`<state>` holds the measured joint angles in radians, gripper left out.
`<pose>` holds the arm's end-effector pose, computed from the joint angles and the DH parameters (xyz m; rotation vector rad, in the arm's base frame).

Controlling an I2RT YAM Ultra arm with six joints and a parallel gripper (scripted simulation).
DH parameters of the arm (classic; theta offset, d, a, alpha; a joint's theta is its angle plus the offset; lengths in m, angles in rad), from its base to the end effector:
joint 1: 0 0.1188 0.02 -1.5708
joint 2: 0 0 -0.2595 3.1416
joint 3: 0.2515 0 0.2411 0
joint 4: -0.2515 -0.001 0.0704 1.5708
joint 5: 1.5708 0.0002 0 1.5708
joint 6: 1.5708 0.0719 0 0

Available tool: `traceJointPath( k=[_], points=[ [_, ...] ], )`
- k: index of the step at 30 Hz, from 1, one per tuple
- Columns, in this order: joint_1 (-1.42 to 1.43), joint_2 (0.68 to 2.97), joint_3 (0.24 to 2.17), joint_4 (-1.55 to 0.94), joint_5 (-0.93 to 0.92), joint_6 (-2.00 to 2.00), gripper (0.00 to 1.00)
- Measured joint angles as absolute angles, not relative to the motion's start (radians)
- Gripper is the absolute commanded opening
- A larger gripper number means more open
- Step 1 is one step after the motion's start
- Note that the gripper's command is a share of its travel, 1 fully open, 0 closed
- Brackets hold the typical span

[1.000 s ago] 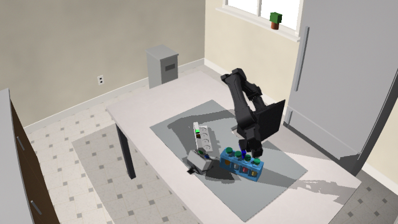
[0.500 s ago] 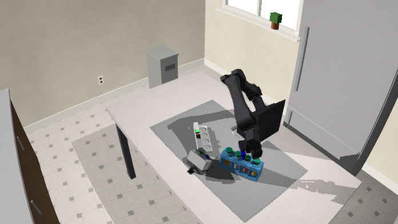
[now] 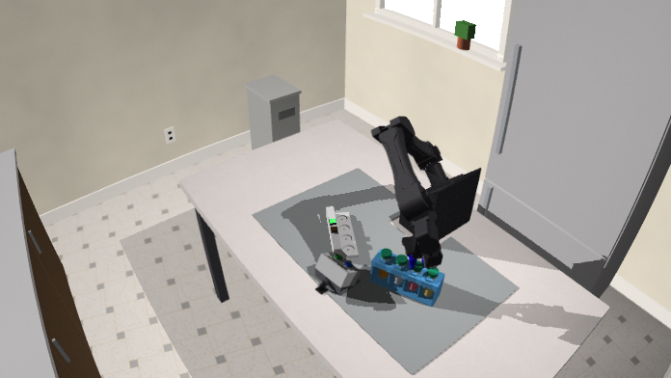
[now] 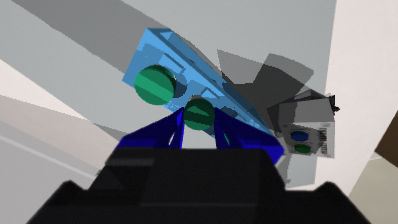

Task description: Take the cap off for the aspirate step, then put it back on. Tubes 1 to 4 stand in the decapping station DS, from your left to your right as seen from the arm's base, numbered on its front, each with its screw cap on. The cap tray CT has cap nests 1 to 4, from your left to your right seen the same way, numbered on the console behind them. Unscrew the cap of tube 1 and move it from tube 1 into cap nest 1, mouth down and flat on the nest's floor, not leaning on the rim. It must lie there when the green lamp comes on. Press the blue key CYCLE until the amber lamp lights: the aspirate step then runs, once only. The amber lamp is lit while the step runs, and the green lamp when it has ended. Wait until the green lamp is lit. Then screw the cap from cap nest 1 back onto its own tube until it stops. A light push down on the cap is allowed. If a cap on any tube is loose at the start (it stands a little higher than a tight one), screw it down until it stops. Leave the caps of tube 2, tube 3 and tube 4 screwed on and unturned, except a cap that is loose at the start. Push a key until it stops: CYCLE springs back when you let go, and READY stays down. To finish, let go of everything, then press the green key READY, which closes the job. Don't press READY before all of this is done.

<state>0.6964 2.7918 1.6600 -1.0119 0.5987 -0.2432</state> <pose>0.2914 0.1922 -0.0871 1.3679 -2.1797 0.9404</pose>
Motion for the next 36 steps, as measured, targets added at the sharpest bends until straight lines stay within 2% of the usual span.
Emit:
traceJointPath(
  k=[35, 36],
  points=[
    [0.696, 2.792, 1.660, -1.015, 0.599, 0.181, 0.00],
    [0.696, 2.792, 1.660, -1.015, 0.599, 0.186, 0.49]
  ],
)
